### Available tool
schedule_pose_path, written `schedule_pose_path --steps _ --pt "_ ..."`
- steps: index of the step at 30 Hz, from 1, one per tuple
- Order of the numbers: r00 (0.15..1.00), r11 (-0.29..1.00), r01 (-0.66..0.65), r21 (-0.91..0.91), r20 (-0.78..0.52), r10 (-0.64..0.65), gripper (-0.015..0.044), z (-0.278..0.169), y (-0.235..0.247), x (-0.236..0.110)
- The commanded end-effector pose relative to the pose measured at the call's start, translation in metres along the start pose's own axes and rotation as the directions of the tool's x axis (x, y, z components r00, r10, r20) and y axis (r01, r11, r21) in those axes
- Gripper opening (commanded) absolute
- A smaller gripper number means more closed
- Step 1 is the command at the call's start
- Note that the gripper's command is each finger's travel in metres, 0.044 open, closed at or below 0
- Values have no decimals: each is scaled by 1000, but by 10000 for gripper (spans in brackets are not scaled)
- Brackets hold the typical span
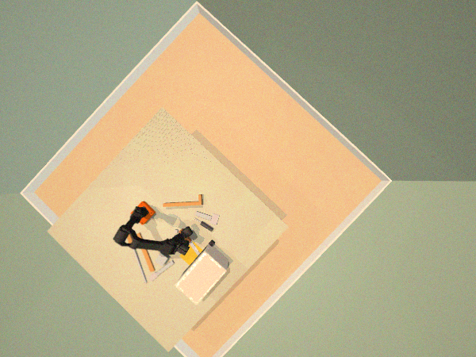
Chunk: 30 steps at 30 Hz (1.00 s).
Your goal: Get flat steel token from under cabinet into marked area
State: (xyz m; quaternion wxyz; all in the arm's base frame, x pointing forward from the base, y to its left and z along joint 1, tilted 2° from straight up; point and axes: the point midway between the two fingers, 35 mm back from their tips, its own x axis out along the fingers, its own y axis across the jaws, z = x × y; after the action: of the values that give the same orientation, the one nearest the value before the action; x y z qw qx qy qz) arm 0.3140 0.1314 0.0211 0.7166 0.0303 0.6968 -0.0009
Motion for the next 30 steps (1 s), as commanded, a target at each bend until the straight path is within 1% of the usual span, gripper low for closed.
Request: schedule_pose_path --steps 1,30 --pt "1000 1000 1 5 -4 -1 0 -6 0 1" --pt "1000 1000 0 5 -8 0 0 -42 1 1"
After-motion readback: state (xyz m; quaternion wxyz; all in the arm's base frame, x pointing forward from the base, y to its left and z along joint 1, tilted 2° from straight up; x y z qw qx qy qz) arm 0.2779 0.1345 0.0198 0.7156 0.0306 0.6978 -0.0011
